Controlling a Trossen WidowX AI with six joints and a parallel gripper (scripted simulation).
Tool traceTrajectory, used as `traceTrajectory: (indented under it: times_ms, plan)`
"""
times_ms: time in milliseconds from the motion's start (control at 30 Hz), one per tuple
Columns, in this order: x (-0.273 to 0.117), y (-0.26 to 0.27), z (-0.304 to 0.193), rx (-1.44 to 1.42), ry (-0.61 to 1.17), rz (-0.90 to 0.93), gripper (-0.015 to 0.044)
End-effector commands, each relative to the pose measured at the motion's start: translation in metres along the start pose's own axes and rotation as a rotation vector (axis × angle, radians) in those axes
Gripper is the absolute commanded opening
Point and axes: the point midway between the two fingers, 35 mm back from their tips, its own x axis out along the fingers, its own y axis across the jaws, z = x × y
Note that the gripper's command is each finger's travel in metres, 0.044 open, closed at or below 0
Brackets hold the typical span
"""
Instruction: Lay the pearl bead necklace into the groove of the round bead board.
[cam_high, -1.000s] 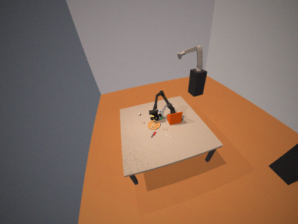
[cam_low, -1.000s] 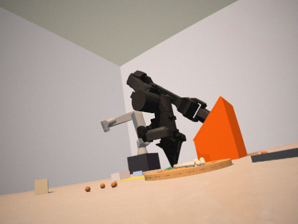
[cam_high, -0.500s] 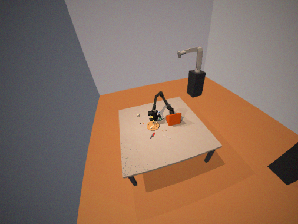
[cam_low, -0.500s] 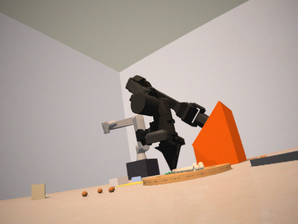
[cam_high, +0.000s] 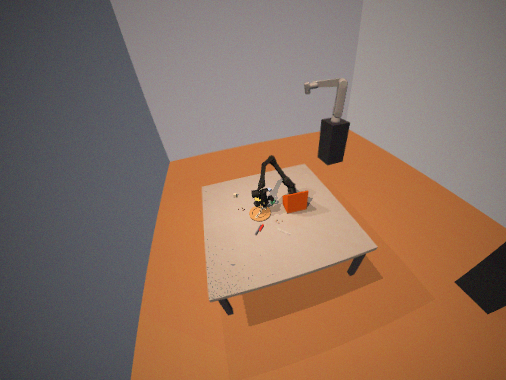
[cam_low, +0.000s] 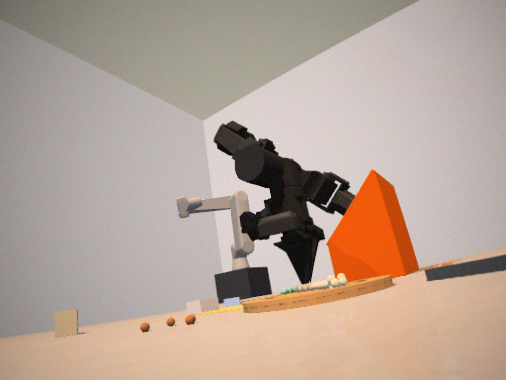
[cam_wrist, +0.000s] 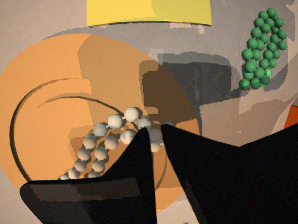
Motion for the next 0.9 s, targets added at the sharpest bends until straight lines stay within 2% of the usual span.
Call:
traceTrajectory:
  times_ms: [0, 333, 867]
  plan:
    - [0.0001, 0.0021, -0.0029, 0.002, -0.001, 0.000, 0.0000]
    - [0.0079, 0.0020, -0.0029, 0.002, -0.001, 0.000, 0.0000]
    - [0.0001, 0.0021, -0.0029, 0.002, -0.001, 0.000, 0.0420]
